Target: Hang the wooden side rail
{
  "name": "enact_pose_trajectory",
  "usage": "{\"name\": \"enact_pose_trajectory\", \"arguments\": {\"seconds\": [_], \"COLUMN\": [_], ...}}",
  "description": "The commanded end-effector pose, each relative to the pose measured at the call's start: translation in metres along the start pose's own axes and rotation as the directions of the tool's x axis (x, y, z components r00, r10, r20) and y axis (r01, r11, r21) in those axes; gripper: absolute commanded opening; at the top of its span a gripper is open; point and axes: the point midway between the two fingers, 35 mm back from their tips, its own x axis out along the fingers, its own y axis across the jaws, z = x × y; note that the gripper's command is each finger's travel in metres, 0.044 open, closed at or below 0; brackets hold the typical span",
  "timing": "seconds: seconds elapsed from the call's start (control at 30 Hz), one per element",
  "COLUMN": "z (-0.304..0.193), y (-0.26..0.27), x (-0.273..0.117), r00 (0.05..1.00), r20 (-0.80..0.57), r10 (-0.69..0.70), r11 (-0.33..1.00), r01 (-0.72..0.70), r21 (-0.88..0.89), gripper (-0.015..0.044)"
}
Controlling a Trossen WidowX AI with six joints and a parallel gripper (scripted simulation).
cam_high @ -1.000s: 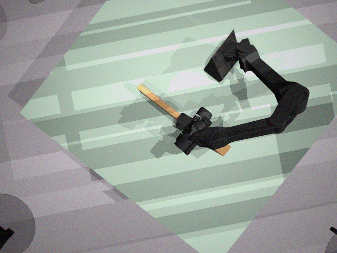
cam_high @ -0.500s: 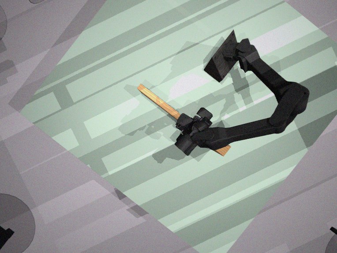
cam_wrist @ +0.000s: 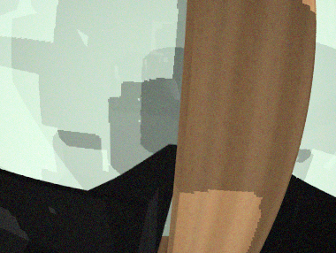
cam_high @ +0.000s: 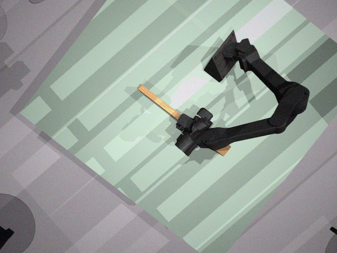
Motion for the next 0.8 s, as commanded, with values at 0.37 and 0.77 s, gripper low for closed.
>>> {"name": "enact_pose_trajectory", "arguments": {"seconds": [0.37, 0.77], "z": [-0.0041, -0.0054], "y": [0.0028, 0.003], "x": [-0.0054, -0.0053], "r00": [1.0, 1.0], "r20": [-0.001, -0.001], "r10": [0.015, 0.015], "r11": [1.0, 1.0], "r01": [-0.015, -0.015], "r21": [-0.004, -0.004], "gripper": [0.0, 0.0]}}
